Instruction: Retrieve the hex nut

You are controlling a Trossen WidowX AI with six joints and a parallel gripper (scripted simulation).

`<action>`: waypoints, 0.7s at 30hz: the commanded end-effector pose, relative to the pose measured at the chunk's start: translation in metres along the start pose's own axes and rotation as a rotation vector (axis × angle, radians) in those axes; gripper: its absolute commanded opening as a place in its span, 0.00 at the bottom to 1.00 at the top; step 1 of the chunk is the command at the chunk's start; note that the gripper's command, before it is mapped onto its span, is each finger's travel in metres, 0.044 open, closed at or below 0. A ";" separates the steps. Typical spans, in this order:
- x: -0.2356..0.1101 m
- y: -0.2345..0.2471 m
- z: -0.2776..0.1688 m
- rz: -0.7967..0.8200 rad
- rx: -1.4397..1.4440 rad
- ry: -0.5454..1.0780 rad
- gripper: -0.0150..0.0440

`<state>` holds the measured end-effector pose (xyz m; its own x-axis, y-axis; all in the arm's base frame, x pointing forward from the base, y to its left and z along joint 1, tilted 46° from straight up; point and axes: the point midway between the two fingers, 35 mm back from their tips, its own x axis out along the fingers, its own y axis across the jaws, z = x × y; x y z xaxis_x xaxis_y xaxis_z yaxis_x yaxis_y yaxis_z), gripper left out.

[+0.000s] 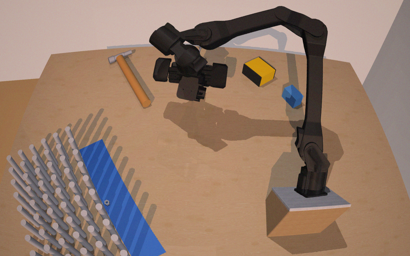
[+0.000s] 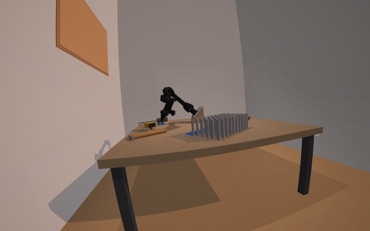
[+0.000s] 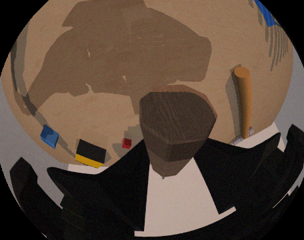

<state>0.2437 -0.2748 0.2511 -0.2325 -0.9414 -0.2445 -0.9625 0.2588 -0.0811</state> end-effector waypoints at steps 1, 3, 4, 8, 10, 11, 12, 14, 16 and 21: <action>0.001 0.000 0.002 -0.004 -0.004 -0.002 0.25; 0.002 -0.001 0.002 -0.005 -0.004 -0.002 0.25; 0.003 -0.001 0.002 -0.005 -0.004 -0.002 0.25; 0.005 -0.001 0.003 -0.005 -0.004 -0.001 0.25; 0.006 -0.001 0.004 -0.006 -0.004 -0.001 0.25; 0.006 -0.001 0.004 -0.006 -0.004 -0.001 0.25; 0.006 -0.001 0.004 -0.006 -0.004 -0.001 0.25; 0.007 -0.001 0.004 -0.006 -0.003 -0.001 0.25; 0.008 -0.001 0.005 -0.007 -0.003 -0.001 0.25; 0.010 -0.001 0.006 -0.007 -0.003 0.000 0.25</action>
<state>0.2422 -0.2827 0.2442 -0.2301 -0.9423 -0.2431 -0.9631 0.2564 -0.0822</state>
